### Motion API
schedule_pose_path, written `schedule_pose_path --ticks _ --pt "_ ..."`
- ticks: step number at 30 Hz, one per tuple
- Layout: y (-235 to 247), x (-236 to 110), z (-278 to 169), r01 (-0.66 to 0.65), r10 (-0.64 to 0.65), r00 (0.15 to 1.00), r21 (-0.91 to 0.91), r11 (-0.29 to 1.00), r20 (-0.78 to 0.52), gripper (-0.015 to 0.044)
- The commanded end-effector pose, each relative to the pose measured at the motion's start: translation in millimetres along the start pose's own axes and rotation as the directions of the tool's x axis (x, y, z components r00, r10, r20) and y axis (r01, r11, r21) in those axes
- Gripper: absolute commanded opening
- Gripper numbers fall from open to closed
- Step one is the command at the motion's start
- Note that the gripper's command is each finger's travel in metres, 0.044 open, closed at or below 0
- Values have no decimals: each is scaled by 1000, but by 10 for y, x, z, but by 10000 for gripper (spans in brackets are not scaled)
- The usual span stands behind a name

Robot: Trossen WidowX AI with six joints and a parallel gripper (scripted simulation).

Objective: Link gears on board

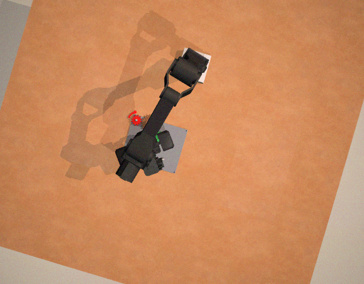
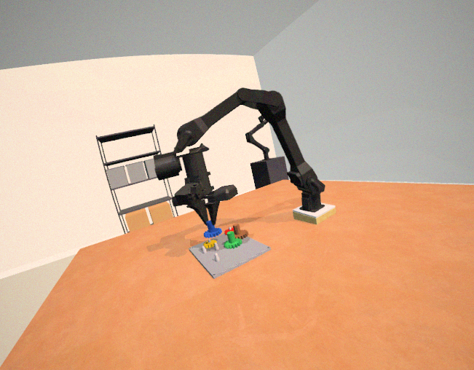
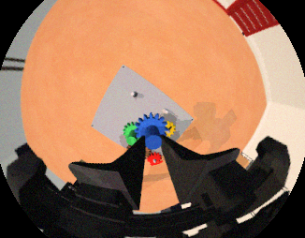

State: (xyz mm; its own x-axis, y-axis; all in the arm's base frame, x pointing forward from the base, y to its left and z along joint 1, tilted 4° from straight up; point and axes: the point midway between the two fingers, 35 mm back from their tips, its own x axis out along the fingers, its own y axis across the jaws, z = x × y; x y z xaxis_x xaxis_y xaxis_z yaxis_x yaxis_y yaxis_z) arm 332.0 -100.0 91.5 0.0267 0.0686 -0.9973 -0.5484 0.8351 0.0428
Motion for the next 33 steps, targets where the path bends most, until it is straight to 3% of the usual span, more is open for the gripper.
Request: schedule_pose_path --ticks 1,17,33 --pt "-22 0 -16 5 -5 1000 -3 1000 -2 0" --pt "-19 -9 -19 6 -5 1000 391 920 -2 0" --pt "-15 -12 -19 5 -6 1000 758 652 -2 0"
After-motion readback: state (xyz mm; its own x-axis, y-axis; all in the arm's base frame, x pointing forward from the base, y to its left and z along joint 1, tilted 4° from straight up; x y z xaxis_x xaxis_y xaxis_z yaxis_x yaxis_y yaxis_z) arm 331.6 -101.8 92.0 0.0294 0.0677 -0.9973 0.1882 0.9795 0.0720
